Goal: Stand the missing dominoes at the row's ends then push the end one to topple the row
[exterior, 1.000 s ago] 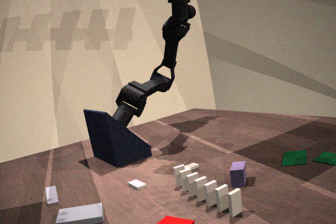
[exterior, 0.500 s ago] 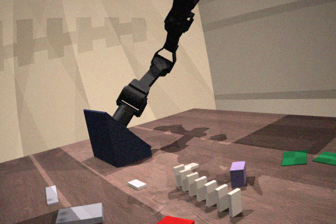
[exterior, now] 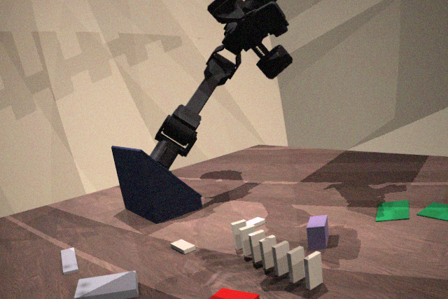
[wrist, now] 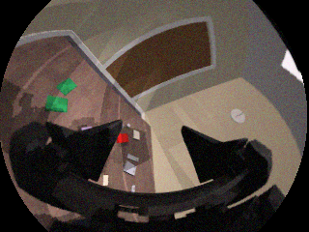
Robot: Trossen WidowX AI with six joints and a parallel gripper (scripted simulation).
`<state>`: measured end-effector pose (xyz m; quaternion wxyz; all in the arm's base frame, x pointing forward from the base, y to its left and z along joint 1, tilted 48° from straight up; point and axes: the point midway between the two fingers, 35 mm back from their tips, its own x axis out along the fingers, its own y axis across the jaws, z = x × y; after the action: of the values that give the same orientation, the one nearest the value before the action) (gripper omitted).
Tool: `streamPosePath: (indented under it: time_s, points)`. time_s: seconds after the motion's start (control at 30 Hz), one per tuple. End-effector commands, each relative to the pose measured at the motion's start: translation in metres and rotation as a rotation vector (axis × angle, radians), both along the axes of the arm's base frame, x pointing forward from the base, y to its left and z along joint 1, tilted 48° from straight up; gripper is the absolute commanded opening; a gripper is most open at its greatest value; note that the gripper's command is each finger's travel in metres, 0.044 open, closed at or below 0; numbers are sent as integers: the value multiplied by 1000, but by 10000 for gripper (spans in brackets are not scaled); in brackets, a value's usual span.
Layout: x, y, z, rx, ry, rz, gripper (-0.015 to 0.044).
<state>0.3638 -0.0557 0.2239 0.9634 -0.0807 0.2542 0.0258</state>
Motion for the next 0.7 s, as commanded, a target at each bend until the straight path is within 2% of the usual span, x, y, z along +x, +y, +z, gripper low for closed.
streamPosePath:
  time_s: [0.0, 0.33, 0.6, 0.67]
  points:
    - [-12, 45, -66, -139, 225, 389, 440]
    - [-66, 112, -140, -203, 388, 1064, 440]
    - [-122, 162, -165, -88, 308, 1596, 440]
    - [-127, 166, -166, -71, 292, 1636, 440]
